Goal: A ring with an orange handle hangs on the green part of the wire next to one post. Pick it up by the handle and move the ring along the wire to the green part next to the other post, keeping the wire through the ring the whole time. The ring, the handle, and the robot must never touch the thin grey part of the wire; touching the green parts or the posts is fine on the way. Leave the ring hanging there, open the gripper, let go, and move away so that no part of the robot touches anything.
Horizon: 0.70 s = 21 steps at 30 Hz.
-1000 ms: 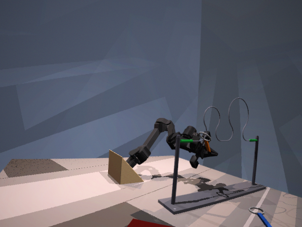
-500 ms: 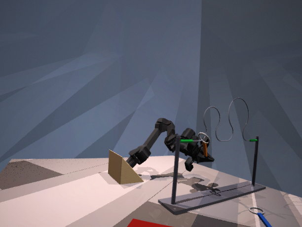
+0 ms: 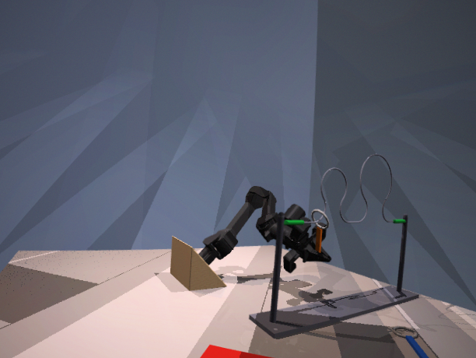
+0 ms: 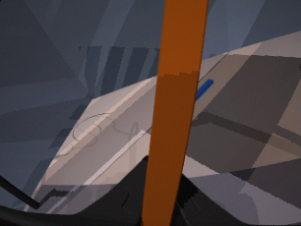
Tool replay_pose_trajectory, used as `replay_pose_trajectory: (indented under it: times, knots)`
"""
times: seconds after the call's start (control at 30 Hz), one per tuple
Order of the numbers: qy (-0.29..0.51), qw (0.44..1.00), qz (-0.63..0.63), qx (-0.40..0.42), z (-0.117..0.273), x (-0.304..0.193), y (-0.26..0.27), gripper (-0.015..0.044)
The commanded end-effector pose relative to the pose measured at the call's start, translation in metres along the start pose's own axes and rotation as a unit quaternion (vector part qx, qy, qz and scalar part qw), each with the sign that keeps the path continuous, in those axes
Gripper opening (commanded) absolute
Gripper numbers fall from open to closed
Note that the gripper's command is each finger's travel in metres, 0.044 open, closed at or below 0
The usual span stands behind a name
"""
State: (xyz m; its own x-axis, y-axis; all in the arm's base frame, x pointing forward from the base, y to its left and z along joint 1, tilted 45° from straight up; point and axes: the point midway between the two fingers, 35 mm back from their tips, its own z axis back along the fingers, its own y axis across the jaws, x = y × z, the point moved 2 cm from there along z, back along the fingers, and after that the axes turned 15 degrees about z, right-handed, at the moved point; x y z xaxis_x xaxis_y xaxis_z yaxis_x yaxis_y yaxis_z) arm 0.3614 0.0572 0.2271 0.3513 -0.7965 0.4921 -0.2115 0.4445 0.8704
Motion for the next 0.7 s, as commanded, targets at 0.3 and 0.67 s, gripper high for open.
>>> replay_pose_trajectory:
  times: [0.3,0.67]
  knots:
    - [0.02,0.997,0.069,-0.035,0.005,-0.006,-0.029,-0.015]
    - [0.034,0.99,0.126,-0.058,0.01,-0.007,-0.049,-0.015]
